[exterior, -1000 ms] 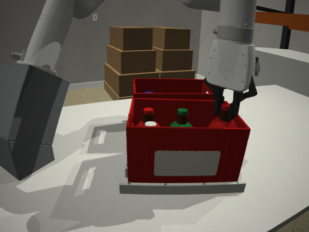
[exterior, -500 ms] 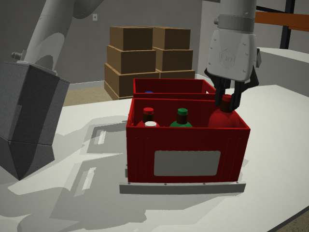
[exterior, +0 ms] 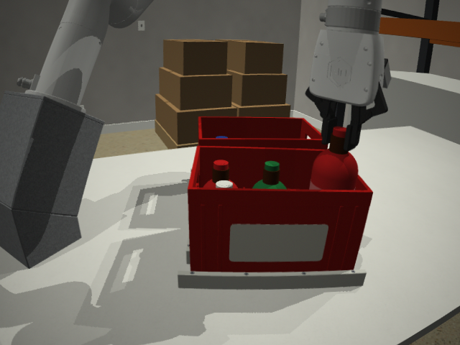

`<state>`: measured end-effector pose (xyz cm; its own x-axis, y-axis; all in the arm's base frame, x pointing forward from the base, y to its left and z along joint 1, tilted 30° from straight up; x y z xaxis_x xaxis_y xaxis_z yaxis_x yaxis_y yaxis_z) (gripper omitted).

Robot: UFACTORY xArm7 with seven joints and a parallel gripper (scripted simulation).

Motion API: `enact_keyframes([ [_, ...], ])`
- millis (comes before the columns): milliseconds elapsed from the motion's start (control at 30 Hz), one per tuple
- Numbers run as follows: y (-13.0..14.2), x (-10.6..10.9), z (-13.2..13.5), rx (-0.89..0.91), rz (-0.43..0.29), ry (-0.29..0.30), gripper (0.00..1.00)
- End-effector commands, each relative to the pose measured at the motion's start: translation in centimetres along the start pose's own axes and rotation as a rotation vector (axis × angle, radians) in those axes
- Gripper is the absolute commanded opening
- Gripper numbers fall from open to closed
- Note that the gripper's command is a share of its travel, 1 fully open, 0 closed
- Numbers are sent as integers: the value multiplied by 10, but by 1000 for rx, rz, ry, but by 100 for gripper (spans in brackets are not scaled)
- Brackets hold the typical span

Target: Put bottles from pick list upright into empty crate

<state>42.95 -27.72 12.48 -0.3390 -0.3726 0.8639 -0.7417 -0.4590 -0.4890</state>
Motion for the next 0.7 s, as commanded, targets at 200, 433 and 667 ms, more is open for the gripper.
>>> enact_keyframes([
  [200, 0, 19, 2, 0, 1, 7, 0],
  [433, 0, 28, 2, 0, 1, 7, 0],
  [667, 0, 39, 2, 0, 1, 7, 0],
])
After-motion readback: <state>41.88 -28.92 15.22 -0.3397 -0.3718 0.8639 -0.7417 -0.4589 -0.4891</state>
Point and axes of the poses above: the point where the finger pads meet when closed, its own x axis back along the fingers, its own z axis across the jaws, y = z × x, the point moved 7 cm from there along x, back along the fingers, and after that the axes turned 1 degree about x, right-handed, at the moved point
